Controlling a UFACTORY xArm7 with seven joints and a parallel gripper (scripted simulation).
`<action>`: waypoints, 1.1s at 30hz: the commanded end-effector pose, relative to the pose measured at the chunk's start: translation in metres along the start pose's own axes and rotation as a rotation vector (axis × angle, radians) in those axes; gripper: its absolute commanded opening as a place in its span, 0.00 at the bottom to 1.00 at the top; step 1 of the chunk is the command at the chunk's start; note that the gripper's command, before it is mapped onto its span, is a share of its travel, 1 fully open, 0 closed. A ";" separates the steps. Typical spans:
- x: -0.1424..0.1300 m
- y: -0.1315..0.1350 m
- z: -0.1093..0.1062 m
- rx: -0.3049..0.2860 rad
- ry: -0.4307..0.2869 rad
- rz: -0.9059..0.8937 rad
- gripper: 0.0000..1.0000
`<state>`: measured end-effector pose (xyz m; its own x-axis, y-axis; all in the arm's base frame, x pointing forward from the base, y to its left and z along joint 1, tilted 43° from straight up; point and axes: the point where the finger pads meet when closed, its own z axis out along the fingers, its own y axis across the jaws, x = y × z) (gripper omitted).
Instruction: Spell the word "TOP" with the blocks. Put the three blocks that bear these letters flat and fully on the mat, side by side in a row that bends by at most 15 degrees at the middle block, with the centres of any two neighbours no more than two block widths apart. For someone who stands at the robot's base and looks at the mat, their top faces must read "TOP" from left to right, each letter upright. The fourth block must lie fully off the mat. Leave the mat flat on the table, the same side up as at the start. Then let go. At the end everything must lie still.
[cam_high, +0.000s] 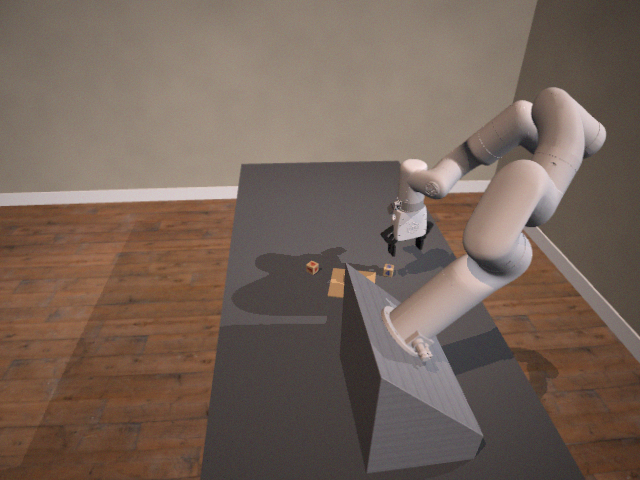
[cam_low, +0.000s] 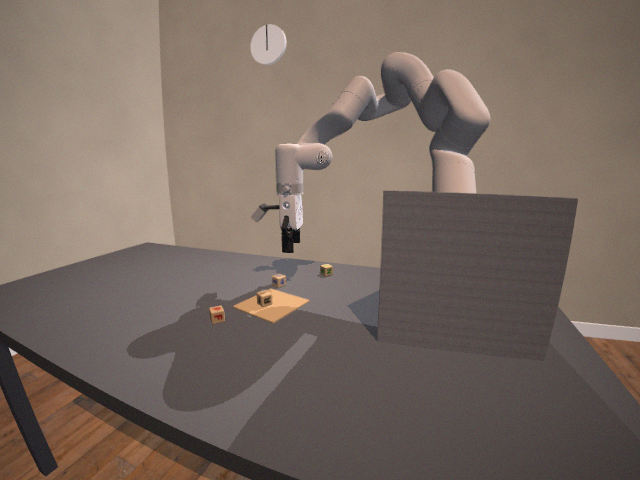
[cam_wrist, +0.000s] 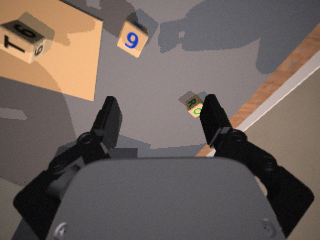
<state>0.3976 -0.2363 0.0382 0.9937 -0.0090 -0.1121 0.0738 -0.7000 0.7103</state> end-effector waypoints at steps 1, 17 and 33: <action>0.014 -0.024 -0.002 0.005 -0.001 -0.139 1.00; 0.034 -0.108 -0.002 0.031 0.003 -0.555 1.00; 0.037 -0.164 -0.001 0.061 0.007 -0.803 0.69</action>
<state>0.4198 -0.1242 -0.0803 0.6498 0.5088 -0.5647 0.7527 -0.5344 0.3846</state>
